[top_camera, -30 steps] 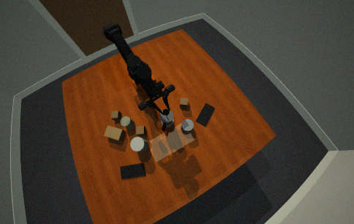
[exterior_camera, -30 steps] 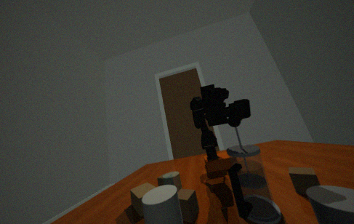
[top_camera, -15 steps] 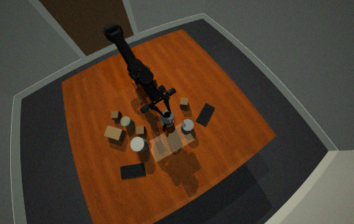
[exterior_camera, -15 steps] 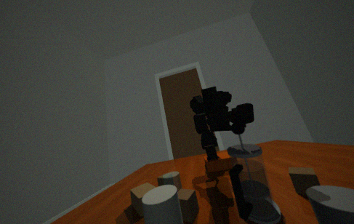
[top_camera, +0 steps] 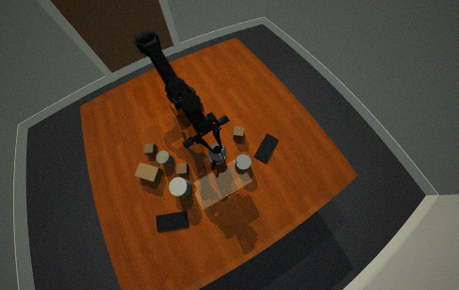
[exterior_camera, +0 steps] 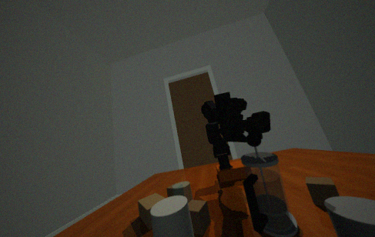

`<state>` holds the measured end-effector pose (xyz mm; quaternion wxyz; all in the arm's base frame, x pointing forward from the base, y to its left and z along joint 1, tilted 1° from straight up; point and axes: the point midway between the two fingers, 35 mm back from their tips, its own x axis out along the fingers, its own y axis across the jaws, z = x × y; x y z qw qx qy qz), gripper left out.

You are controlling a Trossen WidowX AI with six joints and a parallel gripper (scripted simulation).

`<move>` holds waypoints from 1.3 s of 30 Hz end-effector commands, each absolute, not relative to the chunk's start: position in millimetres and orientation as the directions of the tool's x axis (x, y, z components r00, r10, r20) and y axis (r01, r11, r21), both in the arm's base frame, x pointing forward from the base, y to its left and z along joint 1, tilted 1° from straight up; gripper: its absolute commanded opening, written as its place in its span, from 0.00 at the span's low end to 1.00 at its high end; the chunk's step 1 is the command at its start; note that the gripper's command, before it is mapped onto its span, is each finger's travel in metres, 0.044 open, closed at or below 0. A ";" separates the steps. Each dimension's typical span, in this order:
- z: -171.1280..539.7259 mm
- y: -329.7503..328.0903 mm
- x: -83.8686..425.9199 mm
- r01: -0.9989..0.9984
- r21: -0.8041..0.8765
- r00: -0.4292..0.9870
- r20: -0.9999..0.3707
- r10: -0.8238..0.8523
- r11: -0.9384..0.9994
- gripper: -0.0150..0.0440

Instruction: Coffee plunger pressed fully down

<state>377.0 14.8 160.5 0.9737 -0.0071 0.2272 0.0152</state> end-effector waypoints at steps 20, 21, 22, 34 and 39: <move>146.9 14.7 379.2 -0.038 -0.015 0.874 -0.484 0.026 0.999 0.47; 147.0 14.7 379.3 -0.038 -0.015 0.874 -0.484 0.026 0.999 0.47; 147.0 14.7 379.4 -0.038 -0.015 0.874 -0.484 0.026 0.999 0.47; 148.0 14.7 381.0 -0.038 -0.015 0.875 -0.484 0.026 0.999 0.47; 148.0 14.7 381.8 -0.038 -0.015 0.875 -0.484 0.026 0.999 0.47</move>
